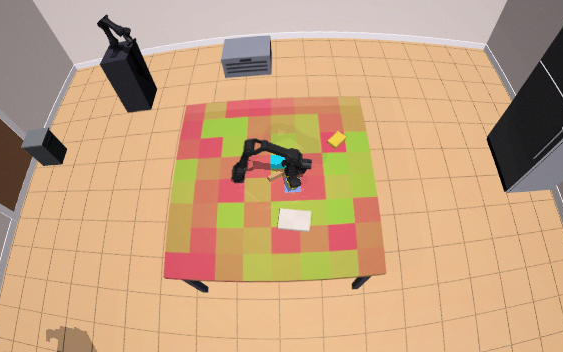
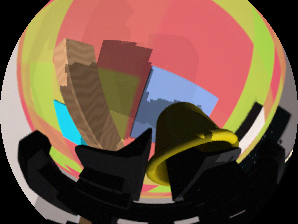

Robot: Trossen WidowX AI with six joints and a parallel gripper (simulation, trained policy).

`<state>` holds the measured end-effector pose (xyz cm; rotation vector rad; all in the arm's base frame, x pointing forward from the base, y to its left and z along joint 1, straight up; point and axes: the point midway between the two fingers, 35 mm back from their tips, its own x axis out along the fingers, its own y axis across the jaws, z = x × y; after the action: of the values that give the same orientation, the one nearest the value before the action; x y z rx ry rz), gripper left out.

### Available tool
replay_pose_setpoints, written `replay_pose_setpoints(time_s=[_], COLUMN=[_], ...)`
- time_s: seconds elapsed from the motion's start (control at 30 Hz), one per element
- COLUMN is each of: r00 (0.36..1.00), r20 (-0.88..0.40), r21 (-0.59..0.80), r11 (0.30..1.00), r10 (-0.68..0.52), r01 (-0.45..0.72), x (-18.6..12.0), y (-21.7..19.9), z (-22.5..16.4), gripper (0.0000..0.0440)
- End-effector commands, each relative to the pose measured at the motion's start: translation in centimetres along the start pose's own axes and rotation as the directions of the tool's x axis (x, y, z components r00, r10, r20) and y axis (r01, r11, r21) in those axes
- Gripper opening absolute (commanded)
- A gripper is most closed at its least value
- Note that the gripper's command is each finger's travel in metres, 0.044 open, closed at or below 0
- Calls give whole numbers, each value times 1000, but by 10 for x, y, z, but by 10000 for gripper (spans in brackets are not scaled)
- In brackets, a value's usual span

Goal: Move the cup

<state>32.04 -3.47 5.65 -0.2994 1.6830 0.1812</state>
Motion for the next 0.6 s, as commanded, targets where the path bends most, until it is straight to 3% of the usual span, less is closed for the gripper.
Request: replay_pose_setpoints(time_s=[0.0, 0.57], r00=[1000, 999], r20=[2, 47], r21=[-45, -140], r11=[999, 990], r10=[6, 18], r01=[-6, -11], x=[-7, -57], y=[1, 23], z=[-2, -9], gripper=[3, 5])
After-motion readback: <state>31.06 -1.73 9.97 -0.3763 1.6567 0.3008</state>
